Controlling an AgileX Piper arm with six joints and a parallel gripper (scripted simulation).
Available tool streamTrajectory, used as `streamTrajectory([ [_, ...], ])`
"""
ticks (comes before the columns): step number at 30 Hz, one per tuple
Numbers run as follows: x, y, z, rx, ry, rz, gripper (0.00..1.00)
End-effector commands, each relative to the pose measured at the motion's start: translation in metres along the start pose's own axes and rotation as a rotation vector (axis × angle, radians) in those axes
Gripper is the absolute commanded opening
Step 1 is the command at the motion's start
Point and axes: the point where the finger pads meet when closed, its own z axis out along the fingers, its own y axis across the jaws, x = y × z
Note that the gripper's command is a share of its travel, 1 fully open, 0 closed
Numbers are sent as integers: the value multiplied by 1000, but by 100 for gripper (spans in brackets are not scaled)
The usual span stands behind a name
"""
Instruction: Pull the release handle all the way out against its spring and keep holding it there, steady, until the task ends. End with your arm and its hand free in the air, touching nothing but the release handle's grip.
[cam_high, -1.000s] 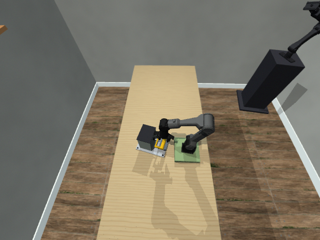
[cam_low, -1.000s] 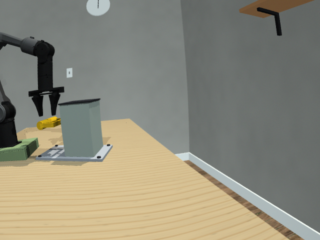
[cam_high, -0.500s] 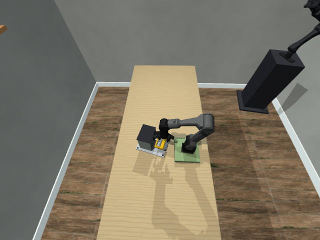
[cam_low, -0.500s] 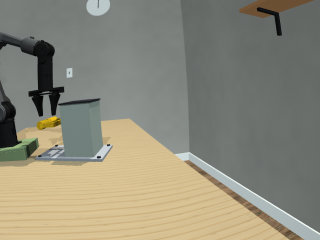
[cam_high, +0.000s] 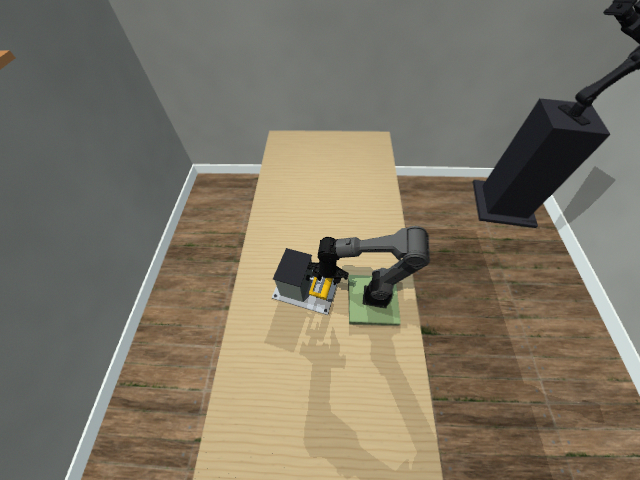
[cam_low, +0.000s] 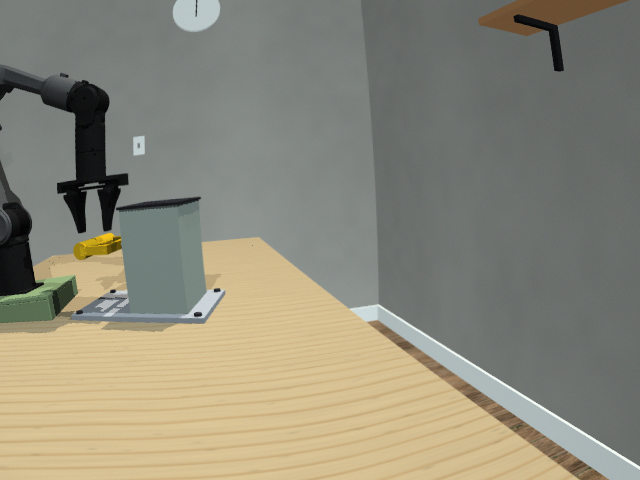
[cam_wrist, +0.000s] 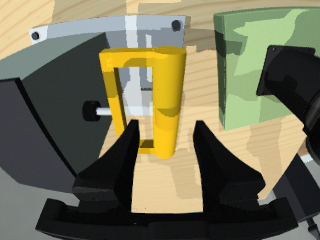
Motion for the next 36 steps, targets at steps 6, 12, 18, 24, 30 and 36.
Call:
streamTrajectory([
  [6, 0, 0, 2, 2, -2, 0, 71],
  [12, 0, 0, 5, 3, -2, 0, 71],
  [18, 0, 0, 9, 3, -2, 0, 71],
  [24, 0, 0, 12, 3, -2, 0, 71],
  [30, 0, -1, 18, 4, -2, 0, 71],
  [36, 0, -1, 22, 4, -2, 0, 71],
])
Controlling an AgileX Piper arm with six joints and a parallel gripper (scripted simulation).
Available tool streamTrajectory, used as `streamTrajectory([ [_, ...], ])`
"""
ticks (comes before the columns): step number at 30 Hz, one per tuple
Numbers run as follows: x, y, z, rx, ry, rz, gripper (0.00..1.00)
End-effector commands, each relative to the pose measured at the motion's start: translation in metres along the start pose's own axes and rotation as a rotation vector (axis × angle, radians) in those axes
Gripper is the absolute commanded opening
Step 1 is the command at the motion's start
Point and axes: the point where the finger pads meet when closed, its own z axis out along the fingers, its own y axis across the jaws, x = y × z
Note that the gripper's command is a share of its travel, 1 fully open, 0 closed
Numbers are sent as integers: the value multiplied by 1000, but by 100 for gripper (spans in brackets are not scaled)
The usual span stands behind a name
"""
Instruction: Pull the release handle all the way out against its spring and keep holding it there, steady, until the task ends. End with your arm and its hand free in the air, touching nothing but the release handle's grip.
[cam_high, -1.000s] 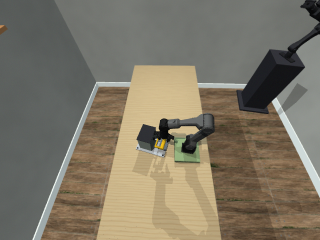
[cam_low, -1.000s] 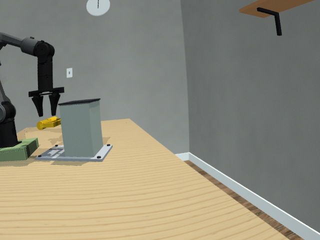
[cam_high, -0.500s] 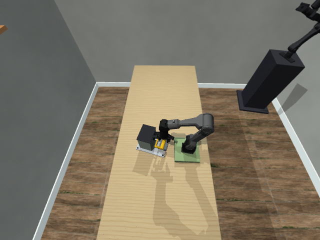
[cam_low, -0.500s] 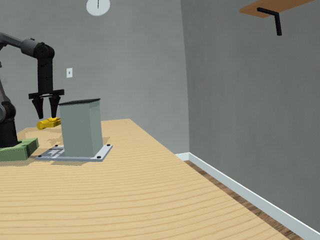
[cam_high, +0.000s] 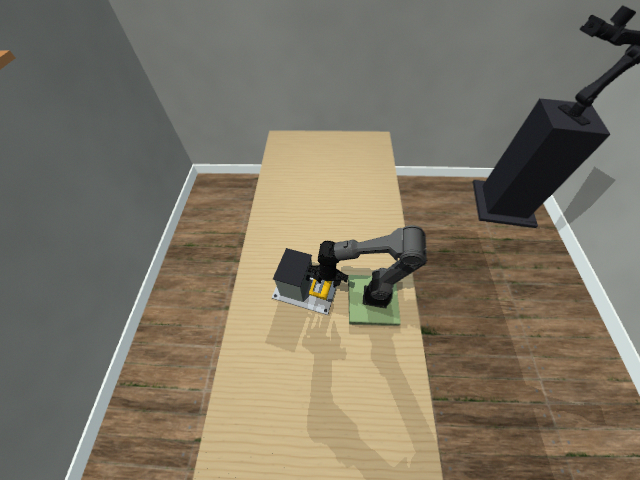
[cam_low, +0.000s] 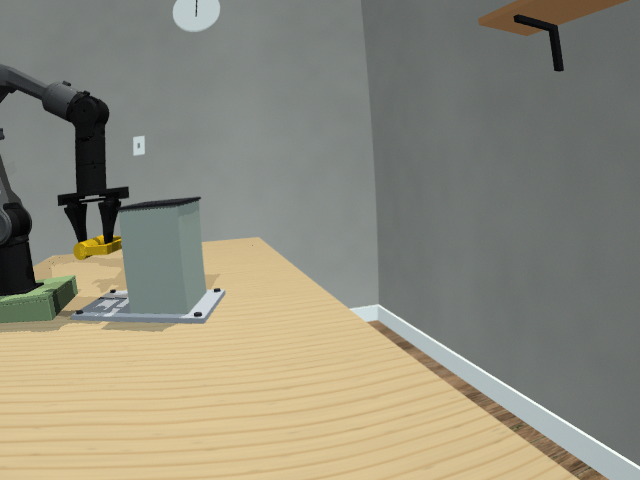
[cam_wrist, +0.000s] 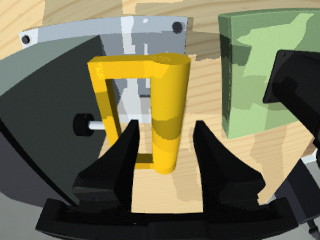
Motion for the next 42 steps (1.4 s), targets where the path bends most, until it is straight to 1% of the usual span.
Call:
streamTrajectory([
  [1, 0, 0, 0, 2, -1, 0, 71],
  [15, 0, 0, 8, 0, 0, 0, 71],
  [42, 0, 0, 8, 0, 0, 0, 71],
])
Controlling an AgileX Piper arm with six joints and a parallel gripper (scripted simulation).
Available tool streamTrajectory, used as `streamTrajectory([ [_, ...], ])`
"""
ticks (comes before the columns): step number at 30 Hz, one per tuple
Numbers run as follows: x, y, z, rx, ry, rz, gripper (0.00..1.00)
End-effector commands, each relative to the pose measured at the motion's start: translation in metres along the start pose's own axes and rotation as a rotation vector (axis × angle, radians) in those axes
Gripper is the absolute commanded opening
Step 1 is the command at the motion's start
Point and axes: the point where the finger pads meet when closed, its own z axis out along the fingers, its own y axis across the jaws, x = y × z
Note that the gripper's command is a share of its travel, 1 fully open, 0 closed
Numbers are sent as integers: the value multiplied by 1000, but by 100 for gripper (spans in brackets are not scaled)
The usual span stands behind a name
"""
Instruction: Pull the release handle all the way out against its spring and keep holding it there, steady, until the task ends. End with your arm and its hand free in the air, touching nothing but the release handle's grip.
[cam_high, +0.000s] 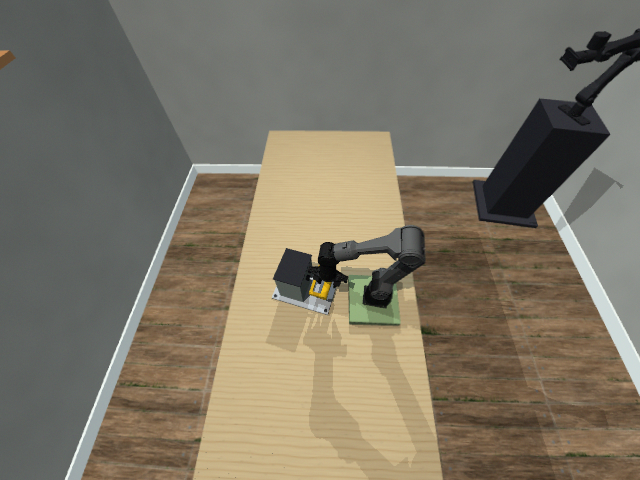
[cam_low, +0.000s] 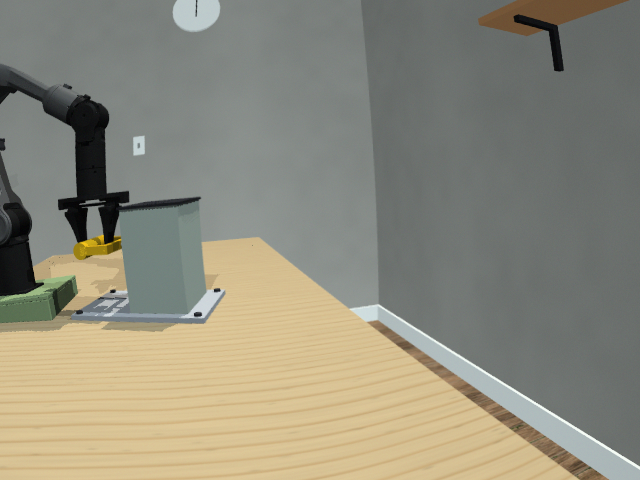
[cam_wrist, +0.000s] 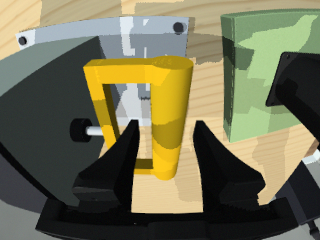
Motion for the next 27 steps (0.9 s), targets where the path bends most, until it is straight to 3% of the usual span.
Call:
streamTrajectory([
  [1, 0, 0, 1, 2, 0, 0, 71],
  [18, 0, 0, 1, 2, 0, 0, 71],
  [19, 0, 0, 1, 2, 0, 0, 0],
  [27, 0, 0, 1, 2, 0, 0, 0],
])
